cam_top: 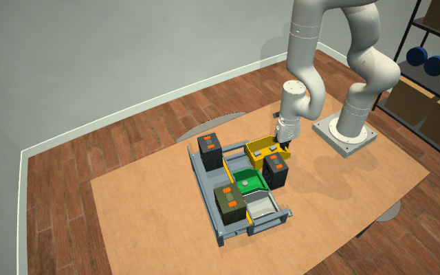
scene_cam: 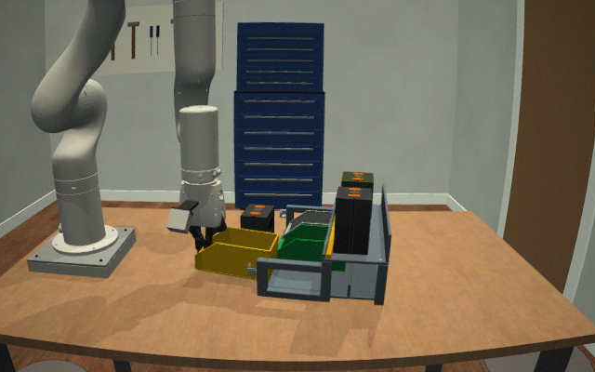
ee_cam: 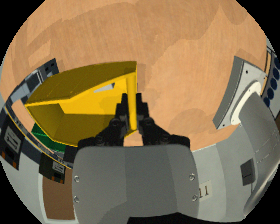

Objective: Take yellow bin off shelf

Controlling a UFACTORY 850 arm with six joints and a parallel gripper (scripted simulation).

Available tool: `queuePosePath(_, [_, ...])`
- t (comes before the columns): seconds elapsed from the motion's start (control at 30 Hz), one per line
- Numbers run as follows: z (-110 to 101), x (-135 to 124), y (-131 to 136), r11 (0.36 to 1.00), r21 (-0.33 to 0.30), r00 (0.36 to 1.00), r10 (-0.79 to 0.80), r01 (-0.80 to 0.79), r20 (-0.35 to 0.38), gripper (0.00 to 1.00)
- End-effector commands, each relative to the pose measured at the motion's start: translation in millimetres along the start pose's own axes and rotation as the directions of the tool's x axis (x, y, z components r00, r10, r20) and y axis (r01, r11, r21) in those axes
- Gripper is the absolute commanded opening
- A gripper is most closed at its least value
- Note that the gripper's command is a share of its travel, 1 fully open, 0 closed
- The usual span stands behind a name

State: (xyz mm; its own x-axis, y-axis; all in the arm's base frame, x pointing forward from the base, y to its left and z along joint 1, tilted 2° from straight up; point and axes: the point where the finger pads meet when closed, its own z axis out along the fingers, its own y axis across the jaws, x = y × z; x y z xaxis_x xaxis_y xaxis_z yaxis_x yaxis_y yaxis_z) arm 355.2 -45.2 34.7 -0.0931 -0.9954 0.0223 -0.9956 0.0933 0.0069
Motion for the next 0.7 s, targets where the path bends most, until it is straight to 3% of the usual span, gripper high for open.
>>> queuePosePath(0.0, [-0.2, 0.0, -0.5, 1.0, 0.004, 1.0, 0.0, 0.0, -0.004, 0.0])
queuePosePath(0.67, [7.7, 0.0, -0.6, 1.0, 0.004, 1.0, 0.0, 0.0, -0.004, 0.0])
